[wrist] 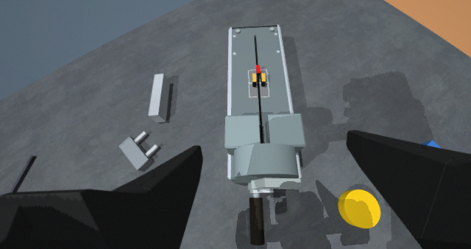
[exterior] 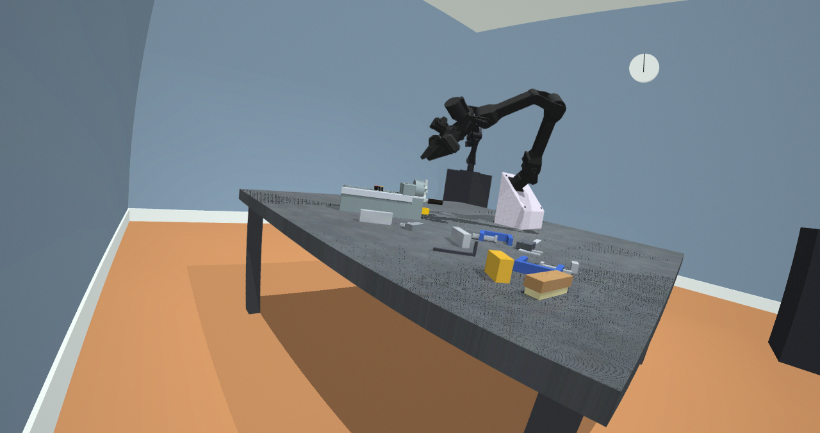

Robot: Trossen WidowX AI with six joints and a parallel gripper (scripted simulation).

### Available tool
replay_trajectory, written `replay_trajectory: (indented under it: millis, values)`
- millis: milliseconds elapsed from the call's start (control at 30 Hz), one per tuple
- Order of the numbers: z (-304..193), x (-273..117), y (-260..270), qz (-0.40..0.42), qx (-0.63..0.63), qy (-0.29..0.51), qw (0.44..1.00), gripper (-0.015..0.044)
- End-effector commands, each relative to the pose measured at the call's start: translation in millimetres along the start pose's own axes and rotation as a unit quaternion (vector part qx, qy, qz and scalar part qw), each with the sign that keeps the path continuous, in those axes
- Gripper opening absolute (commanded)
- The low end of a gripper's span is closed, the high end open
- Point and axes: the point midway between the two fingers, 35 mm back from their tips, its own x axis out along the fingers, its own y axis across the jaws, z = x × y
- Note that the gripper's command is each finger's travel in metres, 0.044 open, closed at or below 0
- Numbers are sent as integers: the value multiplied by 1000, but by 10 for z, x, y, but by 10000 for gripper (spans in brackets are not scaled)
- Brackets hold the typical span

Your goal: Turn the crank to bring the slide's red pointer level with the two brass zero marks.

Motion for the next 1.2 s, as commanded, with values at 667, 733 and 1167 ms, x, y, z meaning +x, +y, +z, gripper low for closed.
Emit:
replay_trajectory:
  millis: [667, 733, 1167]
  values:
    - [555, 692, -404, 39, -96, 24, 994, 440]
    - [417, 847, -396, 40, -96, 24, 994, 440]
    - [312, 951, -389, 40, -96, 24, 994, 440]
